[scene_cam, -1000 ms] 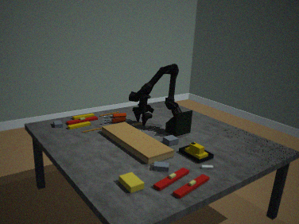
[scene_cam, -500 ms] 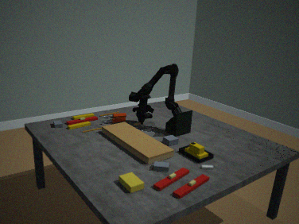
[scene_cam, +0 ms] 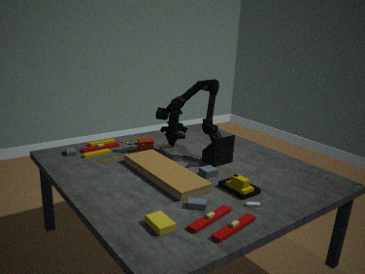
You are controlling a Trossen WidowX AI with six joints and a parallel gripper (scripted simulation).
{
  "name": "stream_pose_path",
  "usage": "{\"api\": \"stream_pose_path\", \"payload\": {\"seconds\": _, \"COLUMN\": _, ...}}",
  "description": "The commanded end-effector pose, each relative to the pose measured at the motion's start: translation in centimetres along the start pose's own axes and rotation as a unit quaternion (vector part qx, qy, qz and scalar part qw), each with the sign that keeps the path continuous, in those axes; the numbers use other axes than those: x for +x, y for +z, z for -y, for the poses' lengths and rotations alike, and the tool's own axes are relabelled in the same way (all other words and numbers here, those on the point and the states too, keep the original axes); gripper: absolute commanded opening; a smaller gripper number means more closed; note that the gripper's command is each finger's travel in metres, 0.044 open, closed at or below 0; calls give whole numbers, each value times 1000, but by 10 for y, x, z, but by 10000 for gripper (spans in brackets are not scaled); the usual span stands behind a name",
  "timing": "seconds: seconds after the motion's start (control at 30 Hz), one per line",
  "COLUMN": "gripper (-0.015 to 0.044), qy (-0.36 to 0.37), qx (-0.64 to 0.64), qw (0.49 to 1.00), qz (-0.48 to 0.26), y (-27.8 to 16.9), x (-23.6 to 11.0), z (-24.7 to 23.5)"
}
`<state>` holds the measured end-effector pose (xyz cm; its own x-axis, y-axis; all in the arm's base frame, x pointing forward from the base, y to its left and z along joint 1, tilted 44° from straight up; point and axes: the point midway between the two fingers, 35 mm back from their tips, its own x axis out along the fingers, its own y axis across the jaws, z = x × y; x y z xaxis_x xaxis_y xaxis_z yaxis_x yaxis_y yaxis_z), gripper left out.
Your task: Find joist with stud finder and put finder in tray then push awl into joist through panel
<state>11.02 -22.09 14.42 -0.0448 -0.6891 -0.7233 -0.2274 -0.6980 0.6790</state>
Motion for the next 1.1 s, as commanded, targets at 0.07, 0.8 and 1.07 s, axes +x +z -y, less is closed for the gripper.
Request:
{"api": "stream_pose_path", "payload": {"seconds": 0.07, "gripper": 0, "qy": 1, "qx": 3, "qw": 1000, "qz": 1, "y": -3, "x": -25, "z": 0}}
{"api": "stream_pose_path", "payload": {"seconds": 0.8, "gripper": 0, "qy": -9, "qx": -56, "qw": 998, "qz": -3, "y": 3, "x": -87, "z": 0}}
{"api": "stream_pose_path", "payload": {"seconds": 1.07, "gripper": 0, "qy": -53, "qx": -184, "qw": 981, "qz": -15, "y": 0, "x": -88, "z": 7}}
